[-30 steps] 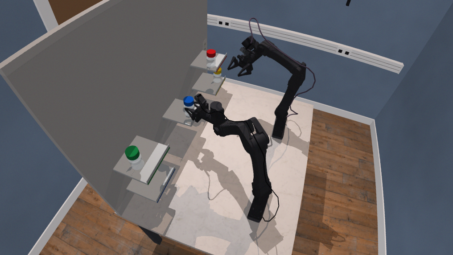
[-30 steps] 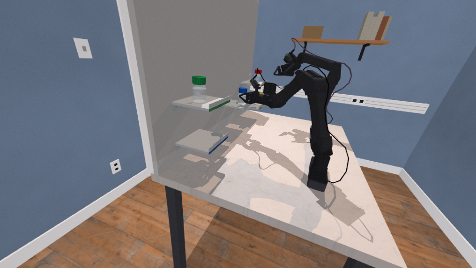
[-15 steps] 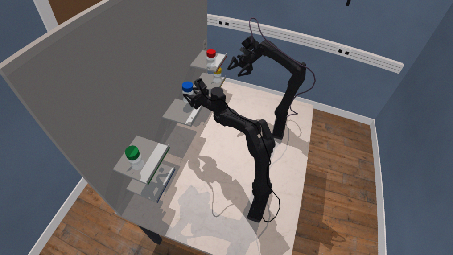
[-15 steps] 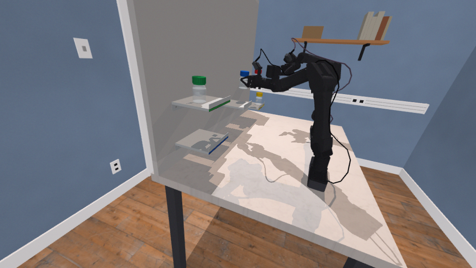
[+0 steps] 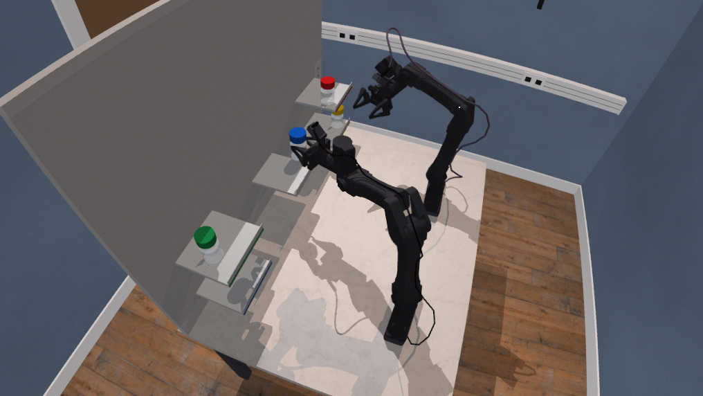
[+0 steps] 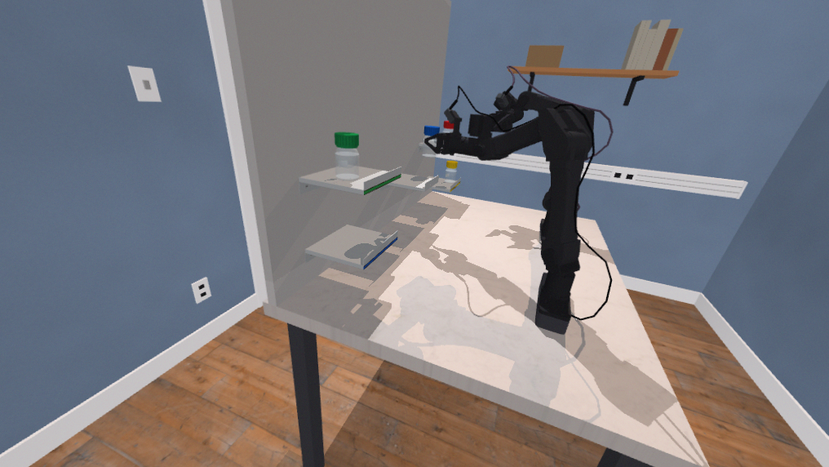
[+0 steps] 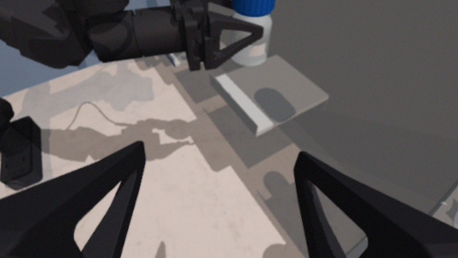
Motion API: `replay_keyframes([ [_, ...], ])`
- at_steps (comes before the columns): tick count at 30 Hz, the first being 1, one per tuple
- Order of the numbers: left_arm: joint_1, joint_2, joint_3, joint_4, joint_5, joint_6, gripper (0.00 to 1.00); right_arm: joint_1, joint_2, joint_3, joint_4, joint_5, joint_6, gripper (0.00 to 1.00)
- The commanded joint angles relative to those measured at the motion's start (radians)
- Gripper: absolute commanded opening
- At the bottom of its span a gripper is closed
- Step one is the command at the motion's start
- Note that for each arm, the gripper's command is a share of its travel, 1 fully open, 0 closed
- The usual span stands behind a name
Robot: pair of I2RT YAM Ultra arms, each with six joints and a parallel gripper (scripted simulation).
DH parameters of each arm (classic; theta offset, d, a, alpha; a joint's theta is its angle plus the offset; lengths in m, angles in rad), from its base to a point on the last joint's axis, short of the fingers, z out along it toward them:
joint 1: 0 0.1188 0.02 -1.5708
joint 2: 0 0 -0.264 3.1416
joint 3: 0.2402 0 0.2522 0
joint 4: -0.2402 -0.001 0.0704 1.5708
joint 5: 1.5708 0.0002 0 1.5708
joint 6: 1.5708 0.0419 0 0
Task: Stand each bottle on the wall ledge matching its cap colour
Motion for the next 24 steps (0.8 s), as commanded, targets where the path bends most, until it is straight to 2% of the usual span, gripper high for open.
replay_keyframes([
  [1,-0.012,-0.060,0.002,0.071,0.013,-0.004,0.52,-0.003,0.001,0.018,-0.022,-0.025,-0.006,0.88],
  [16,-0.089,-0.287,-0.251,0.119,-0.071,-0.007,0.52,-0.003,0.001,0.018,-0.022,-0.025,-0.006,0.88],
  [24,-0.115,-0.348,-0.328,0.078,-0.116,-0.004,0.52,-0.003,0.001,0.018,-0.022,-0.025,-0.006,0.88],
])
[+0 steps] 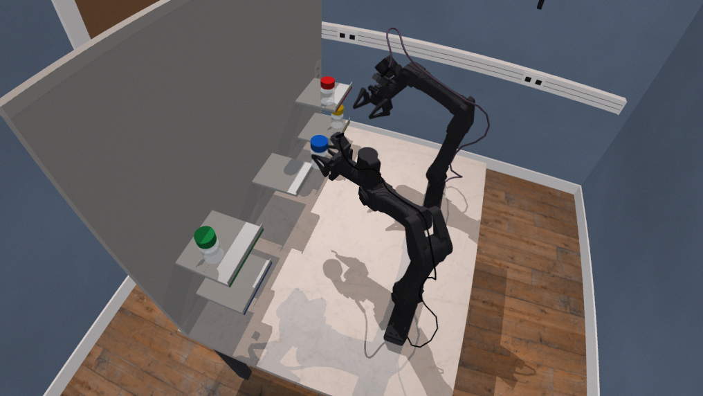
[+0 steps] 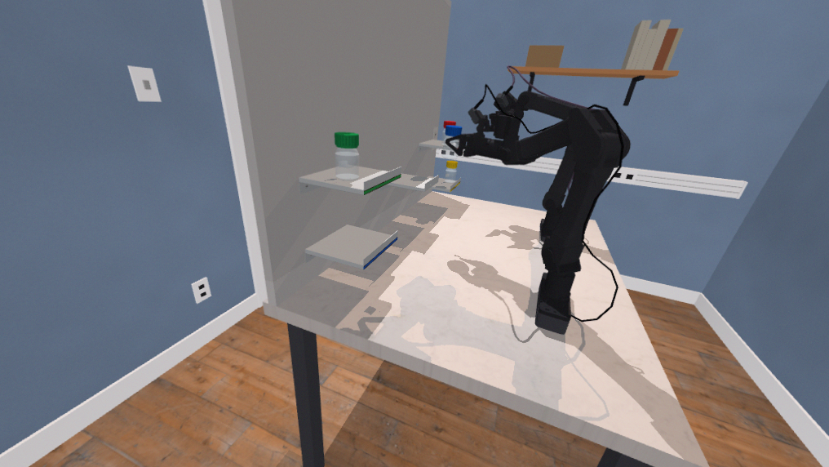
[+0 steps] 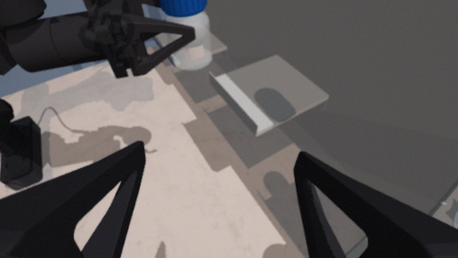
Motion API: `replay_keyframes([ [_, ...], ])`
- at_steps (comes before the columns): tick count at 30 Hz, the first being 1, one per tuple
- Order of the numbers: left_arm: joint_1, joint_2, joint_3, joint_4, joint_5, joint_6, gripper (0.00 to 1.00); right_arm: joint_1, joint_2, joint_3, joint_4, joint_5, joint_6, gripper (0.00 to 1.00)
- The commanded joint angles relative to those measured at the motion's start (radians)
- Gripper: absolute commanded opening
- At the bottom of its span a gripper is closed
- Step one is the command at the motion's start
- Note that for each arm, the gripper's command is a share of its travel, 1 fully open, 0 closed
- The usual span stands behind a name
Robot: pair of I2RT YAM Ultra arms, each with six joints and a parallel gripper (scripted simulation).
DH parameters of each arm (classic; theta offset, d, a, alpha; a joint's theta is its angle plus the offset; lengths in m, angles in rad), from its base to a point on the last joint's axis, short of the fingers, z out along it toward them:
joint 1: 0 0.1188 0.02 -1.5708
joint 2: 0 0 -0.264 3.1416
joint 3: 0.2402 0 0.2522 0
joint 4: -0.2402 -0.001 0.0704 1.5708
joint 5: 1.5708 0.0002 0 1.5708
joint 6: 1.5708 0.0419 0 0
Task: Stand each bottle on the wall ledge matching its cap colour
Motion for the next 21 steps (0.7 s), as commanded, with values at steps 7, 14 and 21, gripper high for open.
replay_keyframes([
  [7,-0.020,-0.074,-0.051,-0.003,-0.067,-0.003,0.52,-0.003,0.001,0.018,-0.022,-0.025,-0.006,0.88],
  [14,-0.007,-0.078,-0.054,-0.010,-0.079,-0.003,0.52,-0.003,0.001,0.018,-0.022,-0.025,-0.006,0.88],
  [21,-0.007,-0.078,-0.054,-0.010,-0.079,-0.002,0.52,-0.003,0.001,0.018,-0.022,-0.025,-0.006,0.88],
])
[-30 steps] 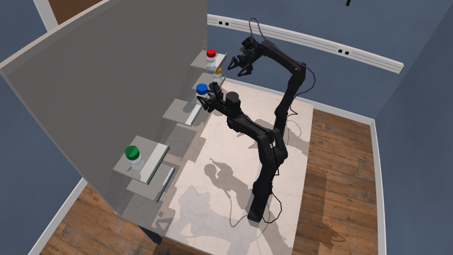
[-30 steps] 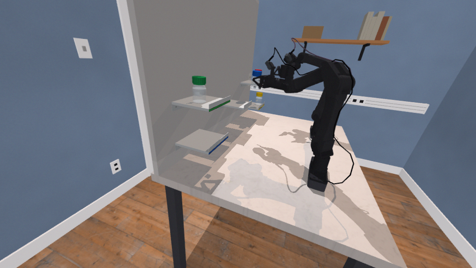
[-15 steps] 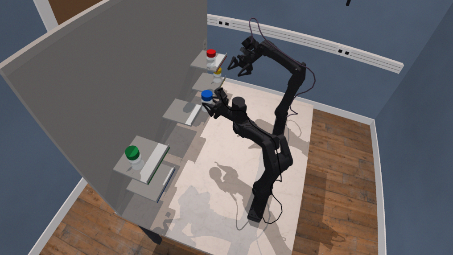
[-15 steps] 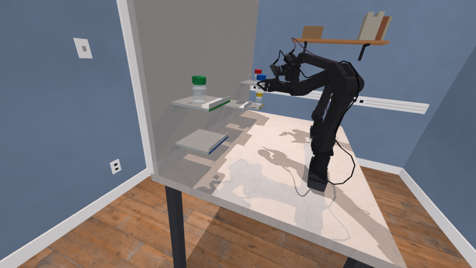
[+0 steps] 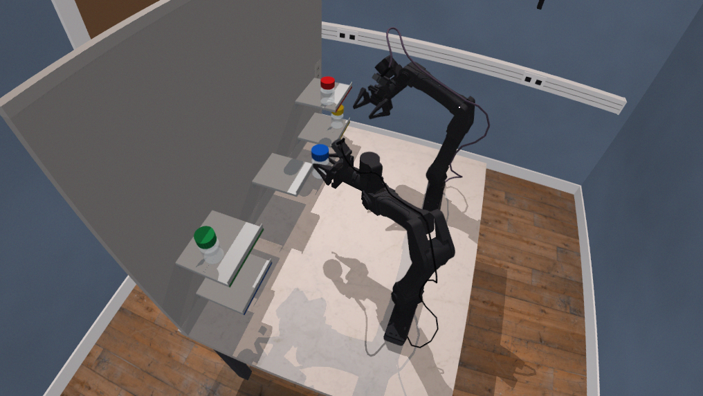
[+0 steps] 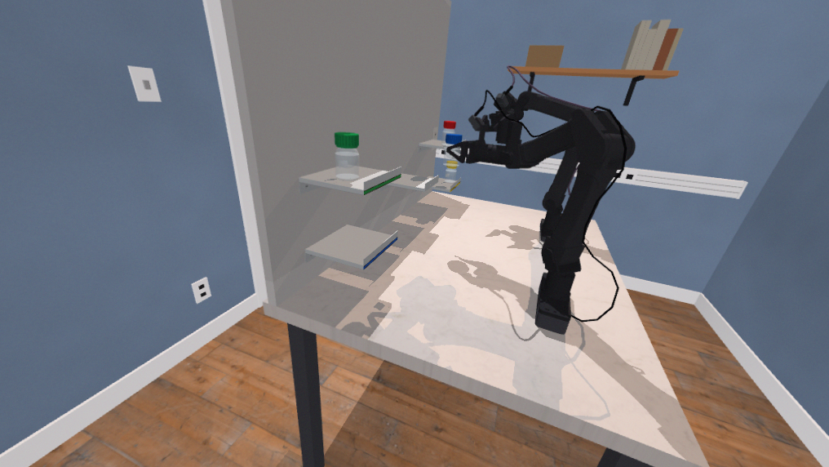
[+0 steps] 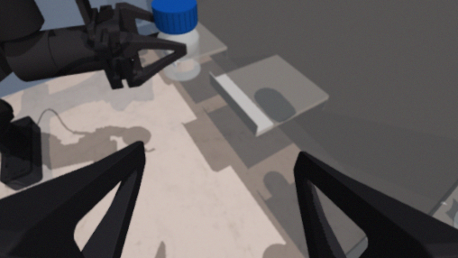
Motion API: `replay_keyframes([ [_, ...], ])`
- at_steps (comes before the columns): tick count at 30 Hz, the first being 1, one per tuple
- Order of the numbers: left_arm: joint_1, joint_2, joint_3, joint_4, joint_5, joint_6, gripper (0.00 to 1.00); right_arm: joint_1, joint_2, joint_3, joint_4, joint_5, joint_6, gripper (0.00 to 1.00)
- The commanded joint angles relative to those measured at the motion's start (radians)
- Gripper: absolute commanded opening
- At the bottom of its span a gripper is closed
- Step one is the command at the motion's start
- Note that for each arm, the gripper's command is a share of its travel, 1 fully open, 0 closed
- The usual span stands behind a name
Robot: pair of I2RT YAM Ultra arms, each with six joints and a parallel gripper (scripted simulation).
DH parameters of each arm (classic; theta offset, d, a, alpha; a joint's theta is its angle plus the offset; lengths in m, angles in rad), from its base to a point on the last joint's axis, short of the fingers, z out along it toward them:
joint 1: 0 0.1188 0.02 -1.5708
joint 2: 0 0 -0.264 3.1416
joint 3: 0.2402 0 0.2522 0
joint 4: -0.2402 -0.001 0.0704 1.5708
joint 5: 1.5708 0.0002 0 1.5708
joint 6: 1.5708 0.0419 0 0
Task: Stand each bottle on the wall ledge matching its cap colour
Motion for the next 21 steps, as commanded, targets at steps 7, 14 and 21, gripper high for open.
replay_keyframes([
  [7,0.021,-0.053,-0.018,0.073,0.053,0.000,0.52,0.012,0.014,0.020,0.019,0.025,0.029,0.88],
  [14,0.205,-0.190,-0.254,0.175,0.308,0.022,0.52,0.223,0.048,0.010,0.232,0.307,0.241,0.88],
  [21,0.482,-0.259,-0.474,0.297,0.608,0.041,0.52,0.513,0.069,-0.038,0.474,0.580,0.501,0.88],
])
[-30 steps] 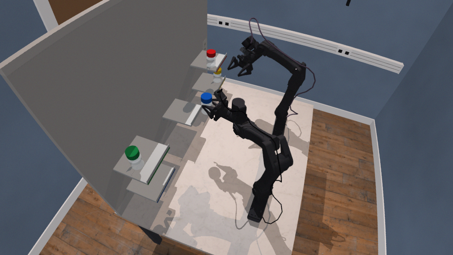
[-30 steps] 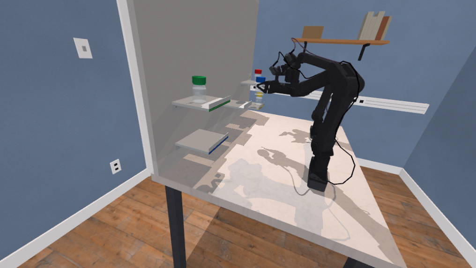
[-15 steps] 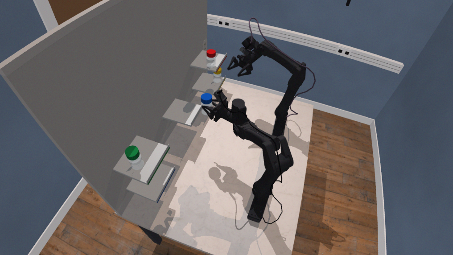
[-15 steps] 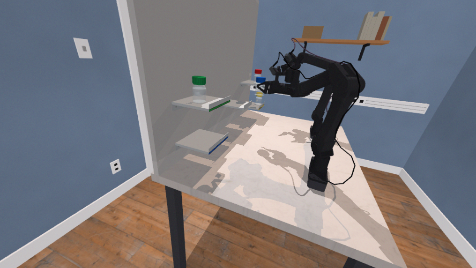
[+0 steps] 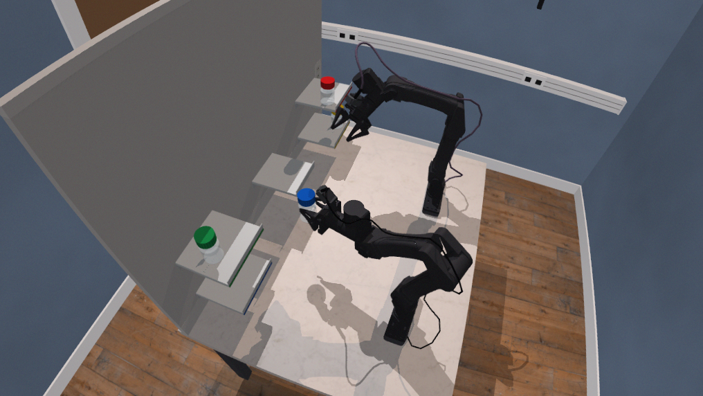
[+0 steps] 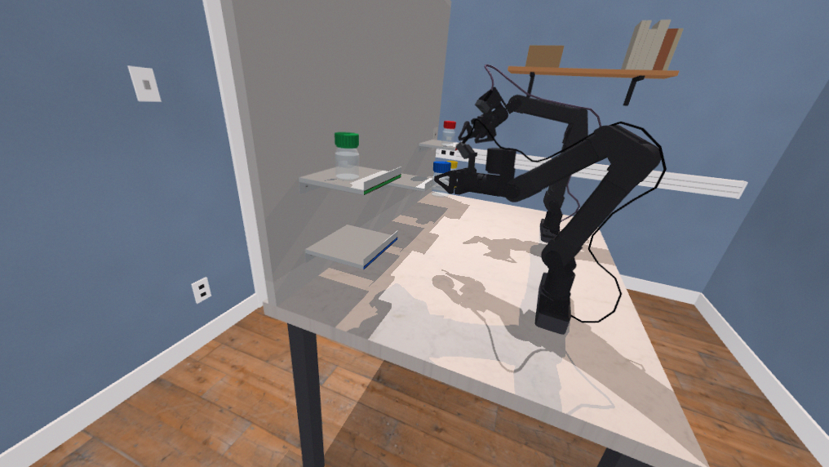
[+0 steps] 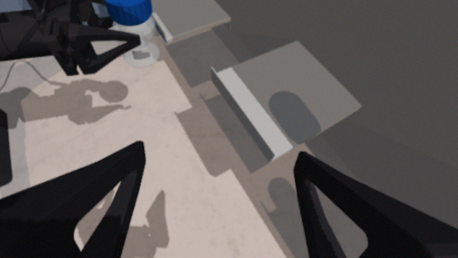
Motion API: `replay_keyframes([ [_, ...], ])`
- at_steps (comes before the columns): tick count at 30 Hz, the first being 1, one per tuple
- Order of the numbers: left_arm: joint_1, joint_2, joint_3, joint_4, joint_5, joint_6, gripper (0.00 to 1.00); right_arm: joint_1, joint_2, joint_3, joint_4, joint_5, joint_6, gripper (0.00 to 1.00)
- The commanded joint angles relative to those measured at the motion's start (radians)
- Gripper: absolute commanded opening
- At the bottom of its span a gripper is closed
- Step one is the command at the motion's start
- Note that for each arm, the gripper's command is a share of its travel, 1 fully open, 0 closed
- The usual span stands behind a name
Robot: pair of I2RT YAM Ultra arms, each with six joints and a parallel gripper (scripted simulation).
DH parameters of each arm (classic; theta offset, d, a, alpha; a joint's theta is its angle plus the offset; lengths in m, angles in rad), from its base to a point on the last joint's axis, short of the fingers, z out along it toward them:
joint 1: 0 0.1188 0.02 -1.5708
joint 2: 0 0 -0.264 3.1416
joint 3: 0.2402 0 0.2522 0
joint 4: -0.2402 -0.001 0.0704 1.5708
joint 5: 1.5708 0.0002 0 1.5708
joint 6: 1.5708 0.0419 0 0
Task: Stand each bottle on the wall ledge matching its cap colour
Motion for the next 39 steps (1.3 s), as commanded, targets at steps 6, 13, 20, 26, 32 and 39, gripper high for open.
replay_keyframes([
  [6,0.281,0.002,-0.108,0.209,0.355,0.034,0.52,0.295,-0.009,-0.091,0.295,0.331,0.306,0.88],
  [13,0.568,0.121,-0.170,0.351,0.585,0.050,0.52,0.591,-0.012,-0.172,0.505,0.563,0.515,0.88],
  [20,0.700,0.227,-0.164,0.433,0.689,0.060,0.52,0.785,-0.003,-0.220,0.613,0.690,0.601,0.88],
  [26,0.739,0.288,-0.151,0.496,0.700,0.034,0.52,0.838,0.007,-0.242,0.640,0.731,0.601,0.88],
  [32,0.685,0.250,-0.201,0.535,0.512,0.000,0.52,0.837,0.008,-0.242,0.641,0.733,0.602,0.88],
  [39,0.543,0.201,-0.272,0.572,0.243,-0.031,0.52,0.837,0.008,-0.242,0.642,0.733,0.602,0.88],
])
